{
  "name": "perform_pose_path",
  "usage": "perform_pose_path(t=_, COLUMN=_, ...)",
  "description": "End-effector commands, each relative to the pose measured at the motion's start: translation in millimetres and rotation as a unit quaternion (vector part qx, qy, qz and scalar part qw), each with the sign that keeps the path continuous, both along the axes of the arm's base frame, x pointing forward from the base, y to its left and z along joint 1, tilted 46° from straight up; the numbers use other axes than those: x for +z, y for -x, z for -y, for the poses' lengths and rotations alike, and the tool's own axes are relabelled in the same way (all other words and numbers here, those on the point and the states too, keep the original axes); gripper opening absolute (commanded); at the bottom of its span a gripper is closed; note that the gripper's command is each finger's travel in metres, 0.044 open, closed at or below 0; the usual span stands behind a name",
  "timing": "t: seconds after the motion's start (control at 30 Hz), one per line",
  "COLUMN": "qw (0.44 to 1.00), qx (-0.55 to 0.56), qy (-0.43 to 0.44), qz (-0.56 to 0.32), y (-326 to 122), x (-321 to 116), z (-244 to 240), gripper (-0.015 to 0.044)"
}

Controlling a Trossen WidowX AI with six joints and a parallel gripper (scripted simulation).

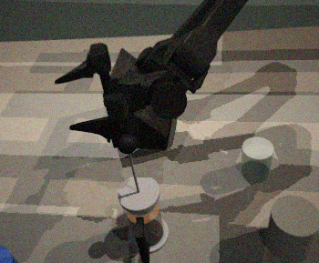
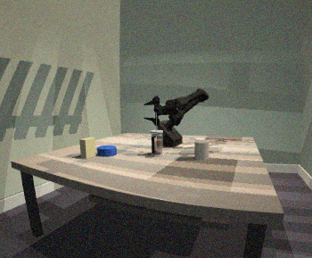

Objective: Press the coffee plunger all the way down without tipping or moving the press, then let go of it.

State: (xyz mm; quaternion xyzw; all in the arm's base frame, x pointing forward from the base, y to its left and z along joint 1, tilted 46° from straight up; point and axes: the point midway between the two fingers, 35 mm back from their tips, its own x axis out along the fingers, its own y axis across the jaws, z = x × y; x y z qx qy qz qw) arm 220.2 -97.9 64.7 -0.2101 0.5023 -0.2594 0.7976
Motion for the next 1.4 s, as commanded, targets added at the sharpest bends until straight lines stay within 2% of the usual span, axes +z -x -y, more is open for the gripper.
perform_pose_path(t=0.0, qw=0.990, qx=0.021, qy=-0.138, qz=-0.015, y=-11.8, x=-10.1, z=-4.8, gripper=0.0440)
perform_pose_path(t=0.17, qw=0.949, qx=0.050, qy=-0.310, qz=0.007, y=-24.3, x=-4.7, z=-14.1, gripper=0.0440)
perform_pose_path(t=0.27, qw=0.916, qx=0.076, qy=-0.391, qz=0.048, y=-35.9, x=13.1, z=-12.1, gripper=0.0440)
perform_pose_path(t=0.53, qw=0.821, qx=0.123, qy=-0.530, qz=0.172, y=-48.8, x=71.3, z=-0.2, gripper=0.0440)
perform_pose_path(t=0.63, qw=0.790, qx=0.141, qy=-0.560, qz=0.205, y=-50.7, x=87.6, z=0.8, gripper=0.0440)
perform_pose_path(t=0.83, qw=0.686, qx=0.209, qy=-0.623, qz=0.314, y=-51.0, x=145.7, z=7.2, gripper=0.0440)
perform_pose_path(t=0.97, qw=0.683, qx=0.211, qy=-0.624, qz=0.317, y=-51.1, x=141.9, z=2.9, gripper=0.0440)
perform_pose_path(t=1.2, qw=0.683, qx=0.211, qy=-0.624, qz=0.317, y=-48.6, x=108.3, z=-31.1, gripper=0.0440)
perform_pose_path(t=1.37, qw=0.682, qx=0.211, qy=-0.624, qz=0.318, y=-47.8, x=105.0, z=-35.2, gripper=0.0440)
